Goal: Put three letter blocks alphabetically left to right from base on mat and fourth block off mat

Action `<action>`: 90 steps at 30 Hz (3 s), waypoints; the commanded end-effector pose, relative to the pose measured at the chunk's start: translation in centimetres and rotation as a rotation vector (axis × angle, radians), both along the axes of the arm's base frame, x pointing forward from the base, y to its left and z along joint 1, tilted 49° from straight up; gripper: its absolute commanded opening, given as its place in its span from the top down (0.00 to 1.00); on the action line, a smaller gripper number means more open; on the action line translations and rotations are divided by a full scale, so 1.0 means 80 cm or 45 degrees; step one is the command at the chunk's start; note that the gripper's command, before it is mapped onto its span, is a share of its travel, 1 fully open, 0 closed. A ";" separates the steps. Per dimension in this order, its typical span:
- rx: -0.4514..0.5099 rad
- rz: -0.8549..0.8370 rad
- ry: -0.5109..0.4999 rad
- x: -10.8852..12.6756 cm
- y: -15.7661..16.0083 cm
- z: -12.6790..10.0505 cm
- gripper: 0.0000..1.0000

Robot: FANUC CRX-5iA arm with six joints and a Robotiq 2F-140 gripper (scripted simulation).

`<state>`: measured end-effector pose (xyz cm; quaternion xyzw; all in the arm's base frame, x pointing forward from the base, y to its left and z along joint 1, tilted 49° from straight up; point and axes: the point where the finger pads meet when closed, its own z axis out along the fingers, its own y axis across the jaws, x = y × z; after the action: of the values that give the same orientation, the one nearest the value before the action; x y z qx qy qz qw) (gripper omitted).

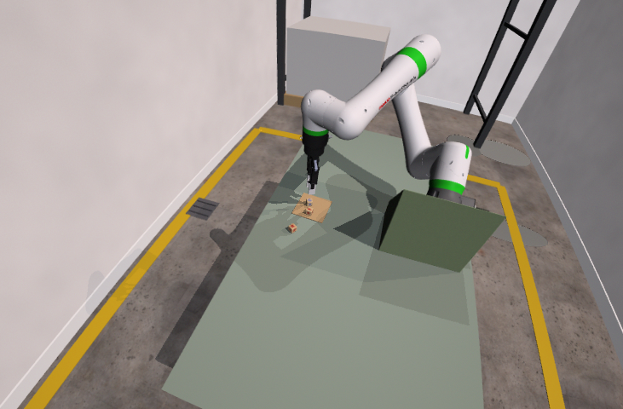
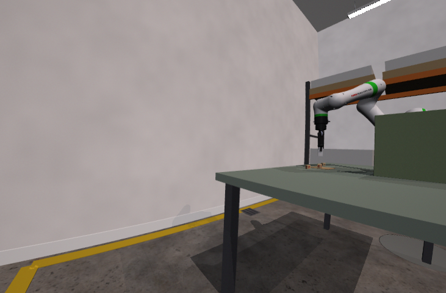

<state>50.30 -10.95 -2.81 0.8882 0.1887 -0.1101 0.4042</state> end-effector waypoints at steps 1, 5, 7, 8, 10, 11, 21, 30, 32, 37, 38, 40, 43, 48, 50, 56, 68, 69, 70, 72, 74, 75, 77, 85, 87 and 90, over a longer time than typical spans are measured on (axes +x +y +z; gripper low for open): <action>0.000 0.000 0.000 0.000 -0.001 -0.001 0.75; 0.001 0.001 0.000 0.000 -0.003 -0.003 0.75; 0.001 0.001 0.000 0.000 -0.005 -0.004 0.75; 0.001 0.001 0.000 0.000 -0.006 -0.005 0.75; 0.001 0.001 0.000 0.000 -0.006 -0.005 0.75; 0.001 0.001 0.000 0.000 -0.007 -0.006 0.75; 0.001 0.001 0.000 -0.001 -0.020 -0.017 0.75; 0.001 0.001 0.000 -0.001 -0.031 -0.026 0.75; 0.001 0.001 0.000 -0.001 -0.034 -0.028 0.75; 0.001 0.001 0.000 -0.001 -0.040 -0.034 0.75; 0.001 0.001 0.000 -0.001 -0.041 -0.035 0.75; 0.001 0.001 0.000 -0.001 -0.043 -0.036 0.75; 0.001 0.001 0.000 -0.001 -0.045 -0.038 0.75; 0.001 0.001 0.000 -0.001 -0.047 -0.040 0.75; 0.001 0.001 0.000 -0.001 -0.048 -0.040 0.75; 0.001 0.001 0.000 -0.002 -0.049 -0.041 0.75; 0.001 0.001 0.000 -0.002 -0.049 -0.041 0.75; 0.001 0.001 0.000 -0.002 -0.049 -0.041 0.75; 0.001 0.001 0.000 -0.002 -0.049 -0.041 0.75; 0.001 0.001 0.000 -0.002 -0.050 -0.042 0.75; 0.001 0.001 0.000 -0.002 -0.051 -0.043 0.75; 0.001 0.001 0.000 -0.002 -0.053 -0.044 0.75; 0.001 0.001 0.000 -0.002 -0.054 -0.045 0.75; 0.001 0.001 0.000 -0.003 -0.066 -0.056 0.75; 0.001 0.001 0.000 -0.003 -0.070 -0.059 0.75; 0.001 0.001 0.000 -0.003 -0.075 -0.063 0.75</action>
<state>50.05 -16.52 -7.51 0.8883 0.1889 -0.1105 0.4038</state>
